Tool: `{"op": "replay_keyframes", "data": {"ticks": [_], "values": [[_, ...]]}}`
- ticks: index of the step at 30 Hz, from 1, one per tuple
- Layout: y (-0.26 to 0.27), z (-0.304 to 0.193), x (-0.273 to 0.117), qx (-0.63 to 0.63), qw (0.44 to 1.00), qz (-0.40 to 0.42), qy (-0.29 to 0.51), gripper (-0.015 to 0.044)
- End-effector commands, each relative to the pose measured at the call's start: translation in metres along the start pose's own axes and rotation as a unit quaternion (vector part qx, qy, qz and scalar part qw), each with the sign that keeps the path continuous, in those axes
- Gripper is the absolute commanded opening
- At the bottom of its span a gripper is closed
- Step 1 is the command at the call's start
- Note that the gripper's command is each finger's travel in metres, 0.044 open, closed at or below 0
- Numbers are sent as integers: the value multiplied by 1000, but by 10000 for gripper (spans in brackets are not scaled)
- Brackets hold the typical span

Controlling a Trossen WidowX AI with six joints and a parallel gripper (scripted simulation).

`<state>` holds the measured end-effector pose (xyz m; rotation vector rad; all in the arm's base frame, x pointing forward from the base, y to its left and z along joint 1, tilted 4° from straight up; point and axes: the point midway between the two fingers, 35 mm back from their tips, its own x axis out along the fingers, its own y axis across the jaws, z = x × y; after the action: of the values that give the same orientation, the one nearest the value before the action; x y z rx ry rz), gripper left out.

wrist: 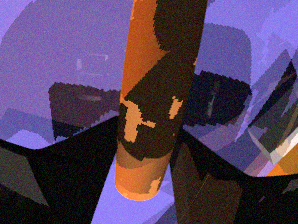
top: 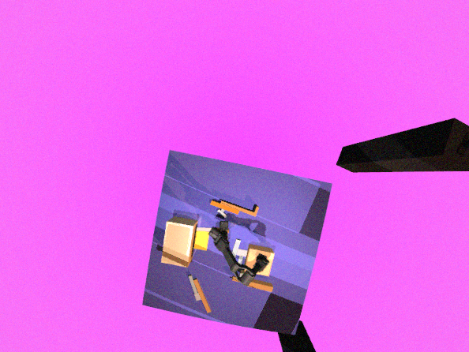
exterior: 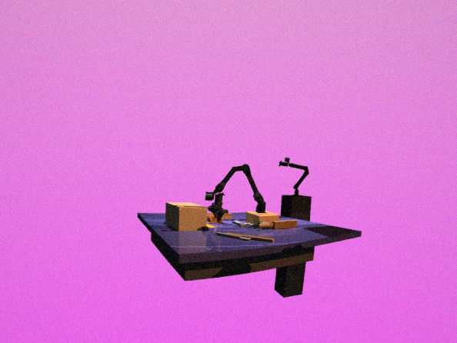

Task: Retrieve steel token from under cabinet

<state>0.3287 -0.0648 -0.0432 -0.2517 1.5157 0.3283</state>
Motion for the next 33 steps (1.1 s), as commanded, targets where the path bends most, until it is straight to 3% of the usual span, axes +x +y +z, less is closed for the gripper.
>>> {"op": "replay_keyframes", "data": {"ticks": [1,33], "values": [[0,-8,1,0,1000,1,2,0],[-3,-52,1,0,1000,1,4,0]]}}
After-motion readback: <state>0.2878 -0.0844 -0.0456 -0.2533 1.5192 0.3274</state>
